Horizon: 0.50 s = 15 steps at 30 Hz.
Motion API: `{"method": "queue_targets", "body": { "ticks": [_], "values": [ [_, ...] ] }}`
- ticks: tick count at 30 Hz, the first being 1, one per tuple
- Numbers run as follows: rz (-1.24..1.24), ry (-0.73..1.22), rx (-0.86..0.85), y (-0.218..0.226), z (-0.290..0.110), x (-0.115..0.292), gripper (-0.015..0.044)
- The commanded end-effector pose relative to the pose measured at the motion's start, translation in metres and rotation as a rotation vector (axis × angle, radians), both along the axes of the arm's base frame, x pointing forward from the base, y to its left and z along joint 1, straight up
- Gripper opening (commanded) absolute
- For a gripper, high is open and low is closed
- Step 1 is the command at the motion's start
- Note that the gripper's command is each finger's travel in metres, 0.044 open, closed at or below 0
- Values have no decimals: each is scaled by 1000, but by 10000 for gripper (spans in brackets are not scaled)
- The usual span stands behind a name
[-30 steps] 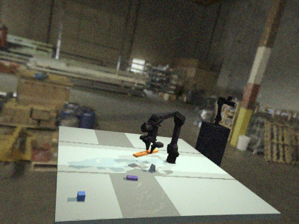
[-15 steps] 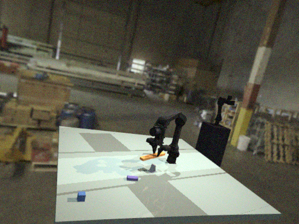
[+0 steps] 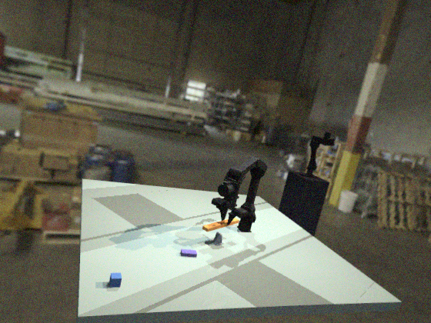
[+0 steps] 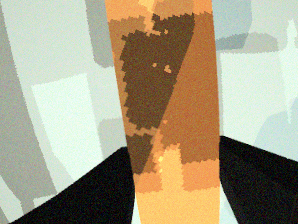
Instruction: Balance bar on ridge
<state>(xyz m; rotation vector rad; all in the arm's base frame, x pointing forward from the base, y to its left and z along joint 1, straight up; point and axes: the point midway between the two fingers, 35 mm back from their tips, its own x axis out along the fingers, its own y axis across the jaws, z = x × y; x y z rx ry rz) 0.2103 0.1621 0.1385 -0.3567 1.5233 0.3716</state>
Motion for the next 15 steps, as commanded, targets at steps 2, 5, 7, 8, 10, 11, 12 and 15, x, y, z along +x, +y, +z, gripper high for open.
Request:
{"method": "queue_targets", "body": {
  "ticks": [2,5,7,8,10,11,12,15],
  "values": [
    [-4,-6,2,1,-7,0,0],
    [-4,-6,2,1,-12,1,0],
    [-4,-6,2,1,-15,1,0],
    [-4,-6,2,1,-17,1,0],
    [-4,-6,2,1,-20,1,0],
    [-4,-6,2,1,-22,1,0],
    [-4,-6,2,1,-23,1,0],
    [-4,-6,2,0,-28,1,0]
  ]
}}
